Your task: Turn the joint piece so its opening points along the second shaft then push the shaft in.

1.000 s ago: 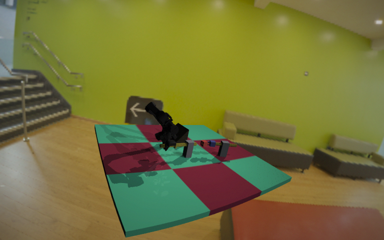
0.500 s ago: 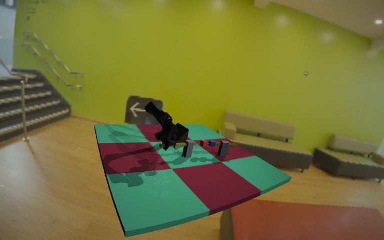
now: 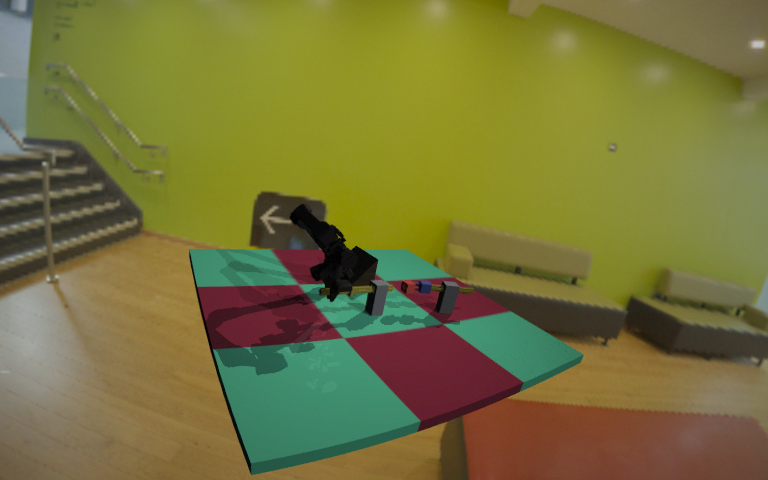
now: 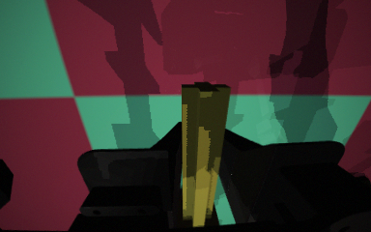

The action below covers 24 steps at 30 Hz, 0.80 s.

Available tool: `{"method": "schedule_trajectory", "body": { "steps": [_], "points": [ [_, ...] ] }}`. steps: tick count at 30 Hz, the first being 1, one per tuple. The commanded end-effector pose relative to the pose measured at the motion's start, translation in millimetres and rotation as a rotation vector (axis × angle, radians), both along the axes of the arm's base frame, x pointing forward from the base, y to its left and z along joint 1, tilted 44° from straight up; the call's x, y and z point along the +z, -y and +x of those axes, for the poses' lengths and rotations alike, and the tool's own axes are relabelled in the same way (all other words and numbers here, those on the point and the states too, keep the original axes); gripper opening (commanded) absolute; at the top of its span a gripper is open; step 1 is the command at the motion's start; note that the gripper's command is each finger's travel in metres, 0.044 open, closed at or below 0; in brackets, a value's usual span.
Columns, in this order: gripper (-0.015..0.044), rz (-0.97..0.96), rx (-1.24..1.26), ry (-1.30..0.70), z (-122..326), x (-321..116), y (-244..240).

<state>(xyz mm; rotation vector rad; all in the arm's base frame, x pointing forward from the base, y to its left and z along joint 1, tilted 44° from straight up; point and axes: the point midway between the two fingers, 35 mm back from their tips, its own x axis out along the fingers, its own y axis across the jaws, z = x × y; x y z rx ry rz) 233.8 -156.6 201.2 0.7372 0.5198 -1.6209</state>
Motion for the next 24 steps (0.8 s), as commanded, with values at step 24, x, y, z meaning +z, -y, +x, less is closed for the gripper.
{"method": "schedule_trajectory", "body": {
  "steps": [24],
  "points": [
    [0.0,0.0,0.0,0.0,0.0,-0.2,-0.2]
  ]
}}
